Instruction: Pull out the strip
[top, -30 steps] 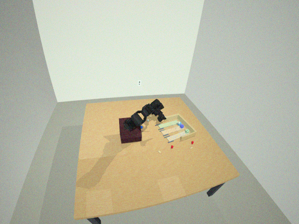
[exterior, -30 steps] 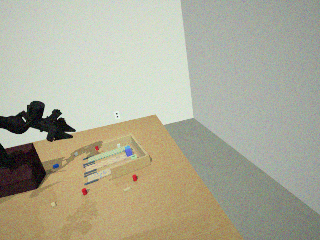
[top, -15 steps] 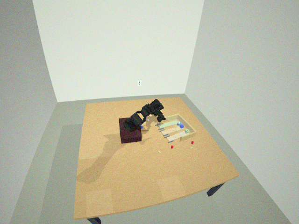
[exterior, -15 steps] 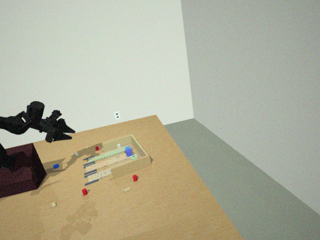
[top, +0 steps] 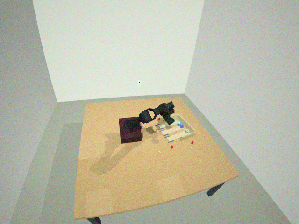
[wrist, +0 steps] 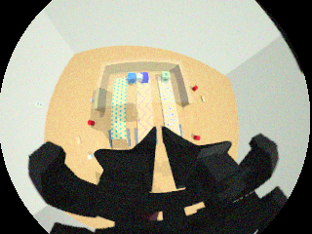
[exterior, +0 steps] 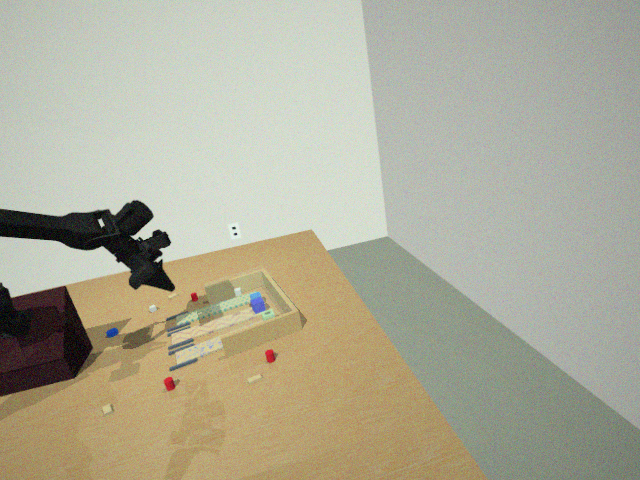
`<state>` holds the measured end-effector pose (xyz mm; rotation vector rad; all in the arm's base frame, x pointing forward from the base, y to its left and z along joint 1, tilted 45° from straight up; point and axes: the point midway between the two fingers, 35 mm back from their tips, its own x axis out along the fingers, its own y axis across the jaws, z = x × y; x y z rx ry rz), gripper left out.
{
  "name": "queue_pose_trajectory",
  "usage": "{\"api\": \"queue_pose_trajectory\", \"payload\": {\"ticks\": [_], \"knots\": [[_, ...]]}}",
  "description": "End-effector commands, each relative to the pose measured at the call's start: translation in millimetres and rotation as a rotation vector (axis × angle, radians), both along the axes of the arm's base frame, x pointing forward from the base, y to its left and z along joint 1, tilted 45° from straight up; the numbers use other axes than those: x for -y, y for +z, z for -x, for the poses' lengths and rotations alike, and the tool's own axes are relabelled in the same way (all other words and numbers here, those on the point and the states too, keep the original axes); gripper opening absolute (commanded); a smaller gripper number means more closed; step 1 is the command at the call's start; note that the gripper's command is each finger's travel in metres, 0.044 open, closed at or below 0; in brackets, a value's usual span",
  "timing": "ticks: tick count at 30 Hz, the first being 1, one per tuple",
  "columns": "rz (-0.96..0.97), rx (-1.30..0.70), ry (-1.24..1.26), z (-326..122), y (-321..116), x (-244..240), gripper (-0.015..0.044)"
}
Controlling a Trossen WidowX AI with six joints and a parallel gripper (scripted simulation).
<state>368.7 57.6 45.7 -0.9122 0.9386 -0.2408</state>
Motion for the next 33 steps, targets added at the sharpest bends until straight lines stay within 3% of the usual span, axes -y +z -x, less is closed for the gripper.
{"api": "queue_pose_trajectory", "payload": {"ticks": [1, 9, 33], "knots": [[0.036, -0.196, -0.152, -26, 1, 41, 0.0], [0.059, -0.418, -0.319, -38, 15, 100, 0.0], [0.058, -0.423, -0.322, -40, -2, 115, 0.0]]}}
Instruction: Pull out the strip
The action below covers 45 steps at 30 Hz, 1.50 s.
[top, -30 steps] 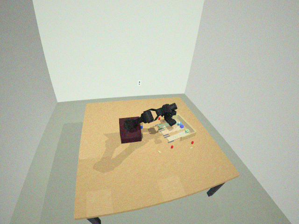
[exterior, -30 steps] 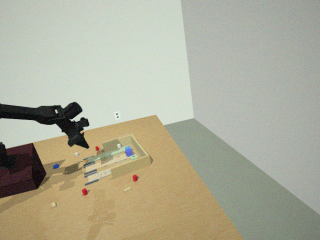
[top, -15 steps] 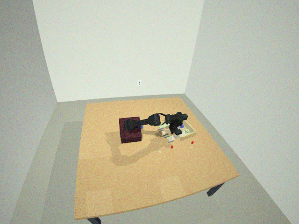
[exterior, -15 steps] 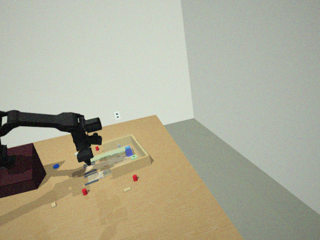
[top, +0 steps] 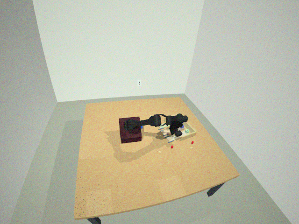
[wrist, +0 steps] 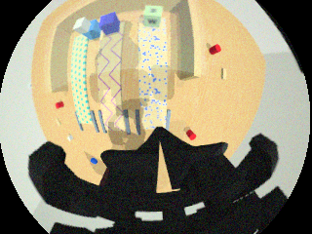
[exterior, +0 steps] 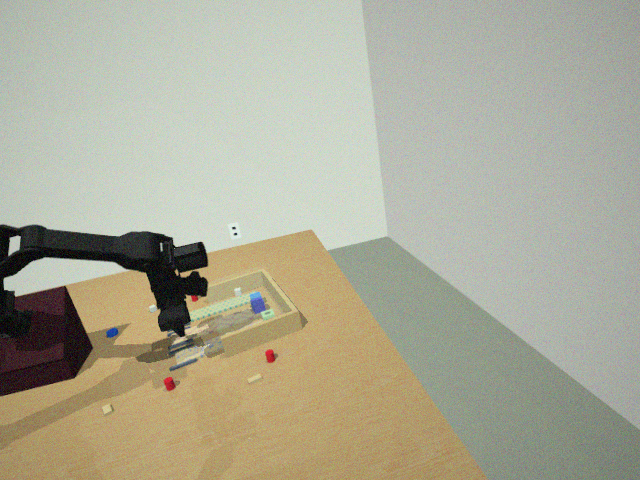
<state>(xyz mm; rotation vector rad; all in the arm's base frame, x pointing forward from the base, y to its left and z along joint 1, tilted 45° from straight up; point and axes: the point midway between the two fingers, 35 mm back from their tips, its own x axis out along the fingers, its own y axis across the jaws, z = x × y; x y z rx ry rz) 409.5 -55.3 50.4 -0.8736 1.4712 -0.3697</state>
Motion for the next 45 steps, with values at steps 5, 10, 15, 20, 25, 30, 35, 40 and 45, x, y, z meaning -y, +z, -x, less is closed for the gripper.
{"api": "queue_pose_trajectory", "payload": {"ticks": [5, 10, 15, 20, 25, 30, 35, 40, 45], "knots": [[-0.003, -0.012, 0.006, 0, -13, 8, 0.0], [-0.003, -0.012, 0.006, -1, -18, 14, 0.0], [-0.003, -0.012, 0.006, -1, -24, 19, 0.0], [-0.002, -0.012, 0.006, -1, -30, 25, 0.0], [-0.001, -0.012, 0.006, -1, -36, 31, 0.0], [0.0, -0.012, 0.006, 0, -41, 36, 0.0], [0.0, -0.012, 0.006, 0, -41, 36, 0.0], [0.0, -0.012, 0.006, 0, -41, 36, 0.0], [0.0, -0.012, 0.006, 0, -42, 36, 0.0]]}}
